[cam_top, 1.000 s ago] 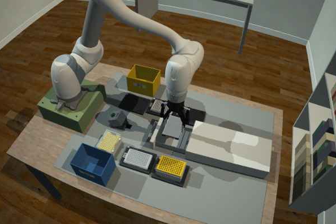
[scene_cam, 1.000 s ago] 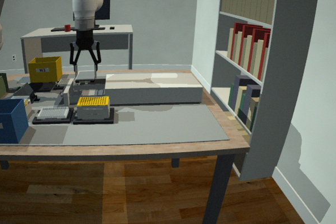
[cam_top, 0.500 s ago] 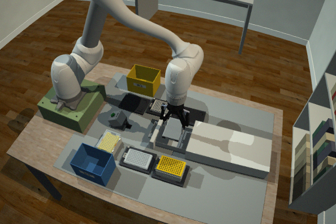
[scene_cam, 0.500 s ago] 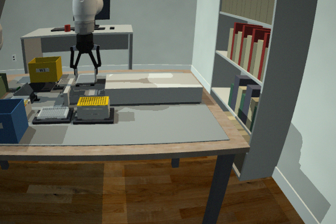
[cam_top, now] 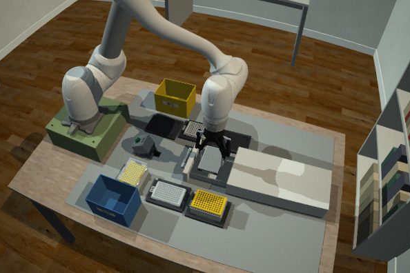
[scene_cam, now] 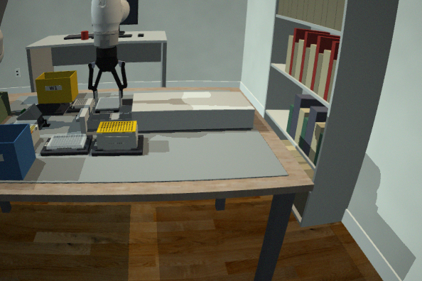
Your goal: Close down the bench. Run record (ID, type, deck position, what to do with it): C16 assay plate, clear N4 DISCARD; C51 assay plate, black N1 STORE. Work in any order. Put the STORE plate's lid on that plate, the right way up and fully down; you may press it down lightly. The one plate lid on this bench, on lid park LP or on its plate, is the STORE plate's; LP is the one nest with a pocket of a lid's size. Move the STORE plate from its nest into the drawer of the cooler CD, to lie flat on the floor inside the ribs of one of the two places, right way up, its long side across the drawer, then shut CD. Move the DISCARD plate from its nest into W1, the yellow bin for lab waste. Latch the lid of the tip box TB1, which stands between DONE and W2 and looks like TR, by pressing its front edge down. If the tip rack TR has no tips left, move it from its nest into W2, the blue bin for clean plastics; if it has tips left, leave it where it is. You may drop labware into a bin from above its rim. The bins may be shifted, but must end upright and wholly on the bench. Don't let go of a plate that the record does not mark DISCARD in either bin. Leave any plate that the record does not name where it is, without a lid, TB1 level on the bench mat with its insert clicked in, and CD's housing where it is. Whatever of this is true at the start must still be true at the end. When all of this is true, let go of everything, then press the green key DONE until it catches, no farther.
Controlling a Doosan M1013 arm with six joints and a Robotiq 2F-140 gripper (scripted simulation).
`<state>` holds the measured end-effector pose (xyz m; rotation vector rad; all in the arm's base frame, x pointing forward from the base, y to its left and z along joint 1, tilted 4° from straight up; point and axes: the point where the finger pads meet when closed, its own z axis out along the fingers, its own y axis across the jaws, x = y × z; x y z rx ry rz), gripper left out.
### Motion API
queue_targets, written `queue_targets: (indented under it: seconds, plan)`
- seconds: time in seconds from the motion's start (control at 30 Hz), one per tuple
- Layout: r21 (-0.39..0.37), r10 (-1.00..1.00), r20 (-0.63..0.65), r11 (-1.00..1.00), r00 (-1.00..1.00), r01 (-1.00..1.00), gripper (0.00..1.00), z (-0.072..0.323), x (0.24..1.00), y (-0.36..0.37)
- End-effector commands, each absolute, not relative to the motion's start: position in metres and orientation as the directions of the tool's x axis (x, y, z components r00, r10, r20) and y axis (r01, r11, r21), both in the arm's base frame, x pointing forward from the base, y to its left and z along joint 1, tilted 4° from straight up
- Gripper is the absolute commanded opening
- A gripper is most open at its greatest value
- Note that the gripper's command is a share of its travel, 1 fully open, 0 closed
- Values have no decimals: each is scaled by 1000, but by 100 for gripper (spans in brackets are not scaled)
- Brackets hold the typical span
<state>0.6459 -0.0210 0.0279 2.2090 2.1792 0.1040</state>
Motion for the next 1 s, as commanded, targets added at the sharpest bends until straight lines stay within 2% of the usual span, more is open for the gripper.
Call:
queue_targets:
  seconds: [0.0, 0.97]
  plan:
    - [73, 1000, 22, -14, 13, 997, 0, 24, 646, -21]
    - [73, 1000, 22, -14, 13, 997, 0, -9, 649, -20]
